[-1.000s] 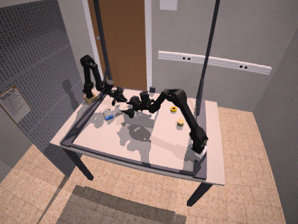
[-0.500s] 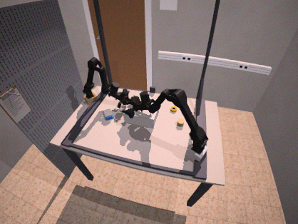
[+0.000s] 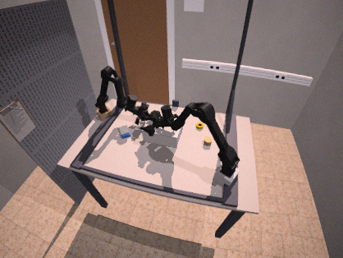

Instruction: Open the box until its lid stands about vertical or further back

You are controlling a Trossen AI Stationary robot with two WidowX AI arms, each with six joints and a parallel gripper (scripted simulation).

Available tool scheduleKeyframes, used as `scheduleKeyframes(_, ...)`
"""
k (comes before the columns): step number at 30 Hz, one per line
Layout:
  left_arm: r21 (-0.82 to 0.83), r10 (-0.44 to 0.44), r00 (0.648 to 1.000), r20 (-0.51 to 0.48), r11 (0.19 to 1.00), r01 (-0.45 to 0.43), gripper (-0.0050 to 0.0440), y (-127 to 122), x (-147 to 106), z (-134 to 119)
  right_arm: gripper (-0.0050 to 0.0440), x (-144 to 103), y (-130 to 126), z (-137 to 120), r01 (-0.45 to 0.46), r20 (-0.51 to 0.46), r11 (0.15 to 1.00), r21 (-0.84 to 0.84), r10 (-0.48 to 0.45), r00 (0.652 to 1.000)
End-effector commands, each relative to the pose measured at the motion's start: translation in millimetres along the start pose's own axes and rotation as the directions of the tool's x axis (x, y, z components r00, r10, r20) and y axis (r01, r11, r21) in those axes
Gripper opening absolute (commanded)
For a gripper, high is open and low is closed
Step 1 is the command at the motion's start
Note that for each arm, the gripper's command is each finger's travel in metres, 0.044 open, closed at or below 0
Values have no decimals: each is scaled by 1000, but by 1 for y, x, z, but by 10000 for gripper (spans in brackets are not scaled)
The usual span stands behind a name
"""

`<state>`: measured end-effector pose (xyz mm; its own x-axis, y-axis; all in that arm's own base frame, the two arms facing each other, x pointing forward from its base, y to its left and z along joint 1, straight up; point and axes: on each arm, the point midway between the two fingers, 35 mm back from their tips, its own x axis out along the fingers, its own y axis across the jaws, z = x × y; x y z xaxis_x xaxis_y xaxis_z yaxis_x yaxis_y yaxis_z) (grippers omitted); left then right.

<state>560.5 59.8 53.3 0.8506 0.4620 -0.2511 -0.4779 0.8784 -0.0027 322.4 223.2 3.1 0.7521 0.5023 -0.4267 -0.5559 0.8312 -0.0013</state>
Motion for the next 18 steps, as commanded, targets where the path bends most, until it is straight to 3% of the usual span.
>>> scheduleKeyframes(1,65,16,996,-92,998,-10,440,5,3,-46,80,-1,1,9,-1,26,1000,1,1,1000)
scheduleKeyframes(2,51,11,998,-68,999,-8,440,3,3,-33,80,-1,1,9,-1,26,1000,1,1,1000)
scheduleKeyframes(18,51,11,998,-68,999,-8,440,3,3,-33,25,-1,1,9,-1,26,1000,2,1,1000)
